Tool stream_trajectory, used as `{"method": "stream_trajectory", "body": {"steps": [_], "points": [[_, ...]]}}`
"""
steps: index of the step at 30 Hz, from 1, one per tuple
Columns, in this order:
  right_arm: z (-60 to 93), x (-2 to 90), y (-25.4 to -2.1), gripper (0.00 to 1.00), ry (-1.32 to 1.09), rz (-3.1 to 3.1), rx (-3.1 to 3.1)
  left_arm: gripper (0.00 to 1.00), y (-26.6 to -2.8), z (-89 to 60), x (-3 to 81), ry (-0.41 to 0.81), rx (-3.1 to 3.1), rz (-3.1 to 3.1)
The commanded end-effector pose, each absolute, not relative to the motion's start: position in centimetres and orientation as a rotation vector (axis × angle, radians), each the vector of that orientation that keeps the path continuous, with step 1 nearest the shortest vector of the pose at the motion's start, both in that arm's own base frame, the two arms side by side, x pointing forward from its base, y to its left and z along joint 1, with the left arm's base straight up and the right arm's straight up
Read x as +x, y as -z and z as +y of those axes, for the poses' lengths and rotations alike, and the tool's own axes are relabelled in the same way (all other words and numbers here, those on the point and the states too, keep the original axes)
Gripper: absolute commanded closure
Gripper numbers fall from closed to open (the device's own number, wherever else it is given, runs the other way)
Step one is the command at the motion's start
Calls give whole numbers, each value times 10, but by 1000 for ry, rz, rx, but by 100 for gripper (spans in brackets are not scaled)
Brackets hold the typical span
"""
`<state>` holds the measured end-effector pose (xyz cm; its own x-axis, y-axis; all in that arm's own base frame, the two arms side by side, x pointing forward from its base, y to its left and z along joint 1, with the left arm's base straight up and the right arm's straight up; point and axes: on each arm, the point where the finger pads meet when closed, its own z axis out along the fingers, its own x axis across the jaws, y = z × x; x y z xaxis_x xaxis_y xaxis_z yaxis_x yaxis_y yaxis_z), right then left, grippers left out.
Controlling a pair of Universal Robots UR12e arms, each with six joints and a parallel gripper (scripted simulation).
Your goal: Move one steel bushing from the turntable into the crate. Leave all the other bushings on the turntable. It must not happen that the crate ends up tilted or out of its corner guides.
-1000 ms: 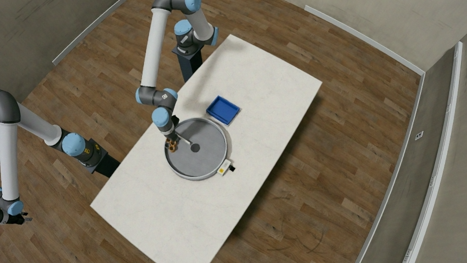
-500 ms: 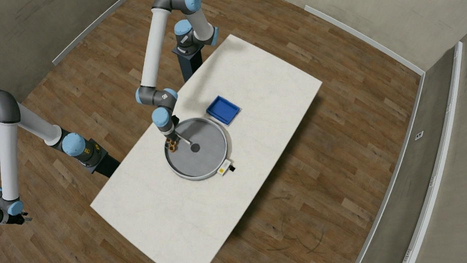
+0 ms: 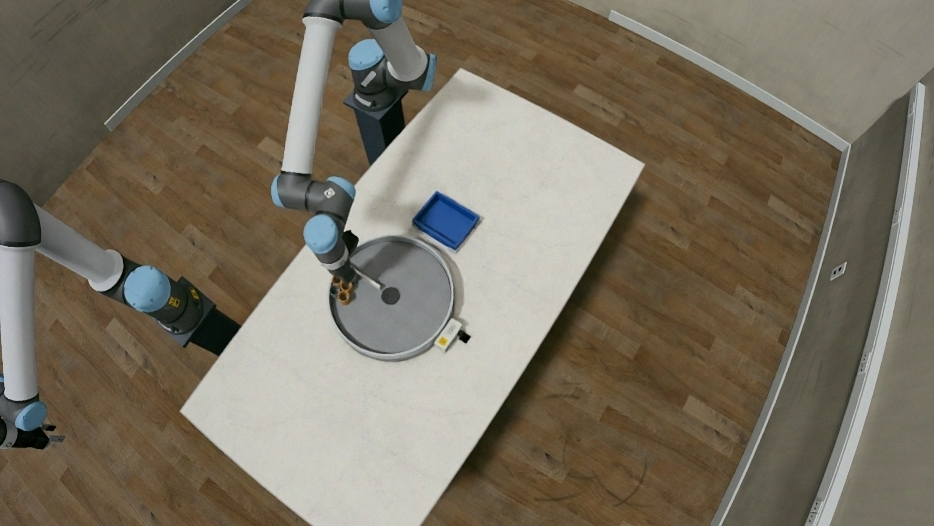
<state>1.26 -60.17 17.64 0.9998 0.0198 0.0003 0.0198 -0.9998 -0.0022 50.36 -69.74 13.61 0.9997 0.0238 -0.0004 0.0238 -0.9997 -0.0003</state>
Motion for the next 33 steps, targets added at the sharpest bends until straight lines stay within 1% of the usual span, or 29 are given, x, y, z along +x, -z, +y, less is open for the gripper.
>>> {"method": "stream_trajectory", "body": {"steps": [1, 4, 6, 13, 17, 33], "points": [[-604, 12, -177, 0, 0, -31, -3142, 64, -130, -696, 504, -1, -3140, -38], [-604, 12, -177, 0, 0, -31, -3142, 64, -116, -696, 504, -1, -3139, -38], [-604, 12, -177, 0, 0, -31, -3142, 64, -111, -696, 504, -1, -3139, -38], [-604, 12, -177, 0, 0, -31, -3142, 64, -111, -697, 505, -1, -3140, -38], [-604, 12, -177, 0, 0, -31, -3142, 64, -118, -700, 506, 5, -3148, -38], [-604, 12, -177, 0, 0, -31, -3142, 64, -114, -698, 505, 1, -3143, -38]]}}
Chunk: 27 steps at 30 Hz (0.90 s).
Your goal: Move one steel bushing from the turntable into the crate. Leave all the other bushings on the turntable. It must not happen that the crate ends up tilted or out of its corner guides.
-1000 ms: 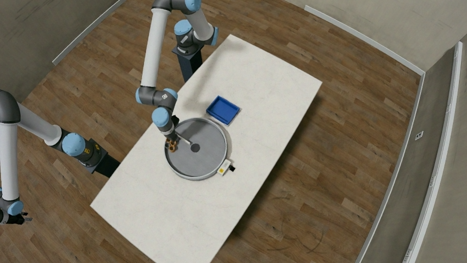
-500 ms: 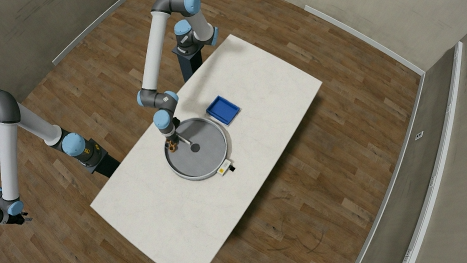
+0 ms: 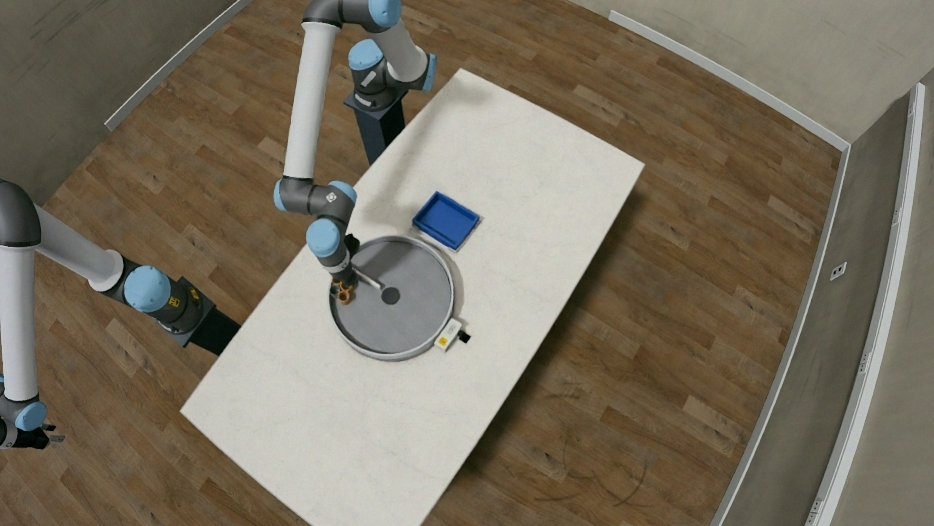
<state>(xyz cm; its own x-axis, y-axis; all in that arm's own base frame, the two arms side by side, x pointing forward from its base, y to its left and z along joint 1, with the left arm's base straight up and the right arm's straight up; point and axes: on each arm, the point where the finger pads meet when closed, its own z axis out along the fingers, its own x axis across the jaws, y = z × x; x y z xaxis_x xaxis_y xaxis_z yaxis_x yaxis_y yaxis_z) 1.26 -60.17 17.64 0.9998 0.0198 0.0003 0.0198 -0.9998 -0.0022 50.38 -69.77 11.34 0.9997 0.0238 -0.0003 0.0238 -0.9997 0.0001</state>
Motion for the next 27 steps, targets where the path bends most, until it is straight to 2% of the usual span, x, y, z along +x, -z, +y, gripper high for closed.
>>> {"method": "stream_trajectory", "body": {"steps": [1, 14, 27], "points": [[-604, 12, -177, 0, 0, -31, -3142, 64, -114, -698, 505, -1, 3140, 38], [-604, 12, -177, 0, 0, -31, -3142, 64, -113, -698, 505, -1, 3140, 38], [-604, 12, -177, 0, 0, -31, -3142, 64, -91, -696, 504, 1, 3143, 38]]}}
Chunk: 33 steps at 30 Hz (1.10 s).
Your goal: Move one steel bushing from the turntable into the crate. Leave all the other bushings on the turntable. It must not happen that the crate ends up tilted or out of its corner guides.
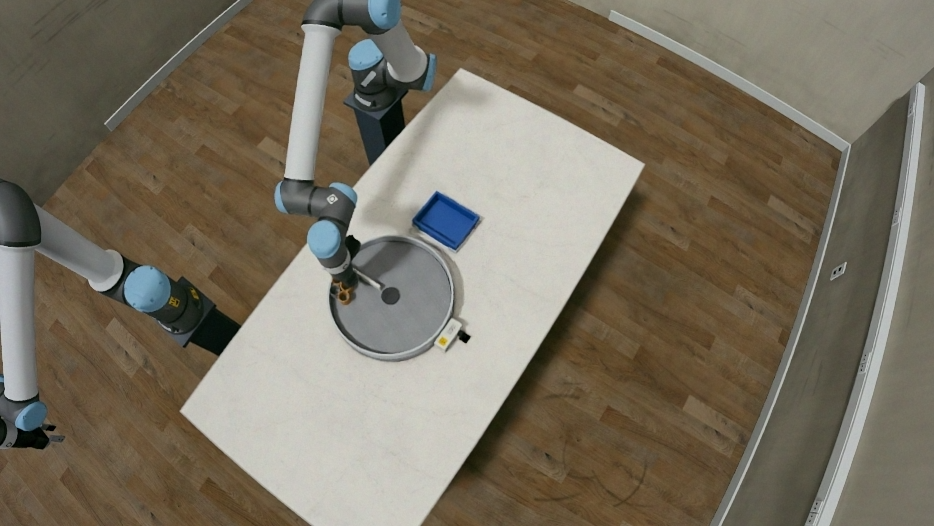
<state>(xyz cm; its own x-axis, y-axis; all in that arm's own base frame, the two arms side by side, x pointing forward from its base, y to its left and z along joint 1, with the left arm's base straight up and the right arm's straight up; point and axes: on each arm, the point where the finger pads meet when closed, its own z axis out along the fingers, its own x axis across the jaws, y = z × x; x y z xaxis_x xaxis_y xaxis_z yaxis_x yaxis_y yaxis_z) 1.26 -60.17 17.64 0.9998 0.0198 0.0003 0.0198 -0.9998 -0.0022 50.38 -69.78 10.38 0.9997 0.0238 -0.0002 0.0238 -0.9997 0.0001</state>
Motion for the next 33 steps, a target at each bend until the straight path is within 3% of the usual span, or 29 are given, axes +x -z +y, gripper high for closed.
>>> {"method": "stream_trajectory", "body": {"steps": [1, 33], "points": [[-604, 12, -177, 0, 0, -31, -3142, 64, -90, -696, 504, 1, 3143, 38], [-604, 12, -177, 0, 0, -31, -3142, 64, -90, -698, 505, -2, 3139, 38]]}}
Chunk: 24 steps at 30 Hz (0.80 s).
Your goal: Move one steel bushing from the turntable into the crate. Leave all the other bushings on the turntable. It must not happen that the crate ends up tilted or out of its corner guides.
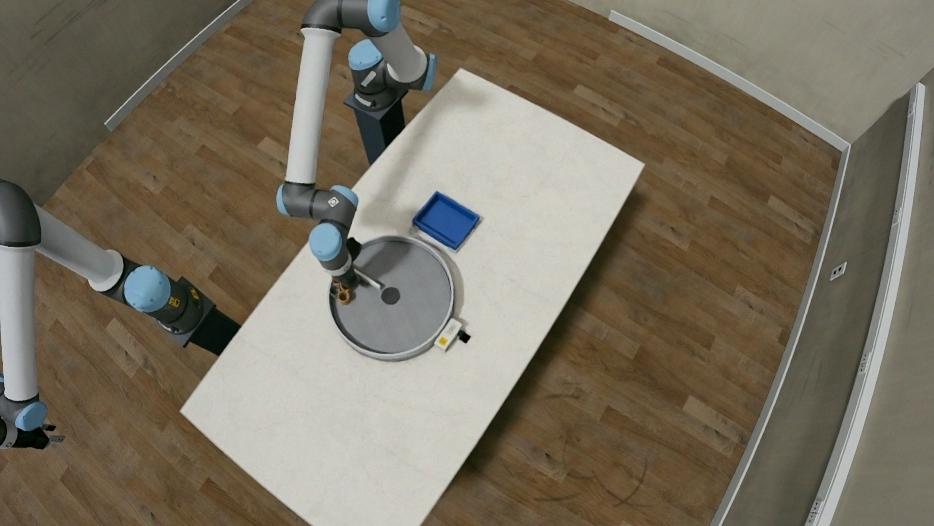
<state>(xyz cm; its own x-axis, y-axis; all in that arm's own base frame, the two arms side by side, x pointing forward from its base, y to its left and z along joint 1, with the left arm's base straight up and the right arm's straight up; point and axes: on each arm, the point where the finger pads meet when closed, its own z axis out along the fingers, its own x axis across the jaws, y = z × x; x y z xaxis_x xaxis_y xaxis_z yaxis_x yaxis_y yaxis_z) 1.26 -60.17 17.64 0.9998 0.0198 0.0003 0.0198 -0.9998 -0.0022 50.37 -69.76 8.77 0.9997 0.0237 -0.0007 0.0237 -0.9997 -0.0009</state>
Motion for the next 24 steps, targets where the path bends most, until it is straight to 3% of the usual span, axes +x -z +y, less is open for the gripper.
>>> {"method": "stream_trajectory", "body": {"steps": [1, 11, 12, 24], "points": [[-604, 12, -177, 0, 0, -31, -3142, 64, -90, -698, 505, 2, -3144, -38], [-604, 12, -177, 0, 0, -31, -3142, 64, -90, -698, 505, 2, -3144, -38], [-604, 12, -177, 0, 0, -31, -3142, 100, -90, -698, 505, 2, -3144, -38], [-604, 12, -177, 0, 0, -31, -3142, 100, -90, -698, 505, 1, -3144, -38]]}}
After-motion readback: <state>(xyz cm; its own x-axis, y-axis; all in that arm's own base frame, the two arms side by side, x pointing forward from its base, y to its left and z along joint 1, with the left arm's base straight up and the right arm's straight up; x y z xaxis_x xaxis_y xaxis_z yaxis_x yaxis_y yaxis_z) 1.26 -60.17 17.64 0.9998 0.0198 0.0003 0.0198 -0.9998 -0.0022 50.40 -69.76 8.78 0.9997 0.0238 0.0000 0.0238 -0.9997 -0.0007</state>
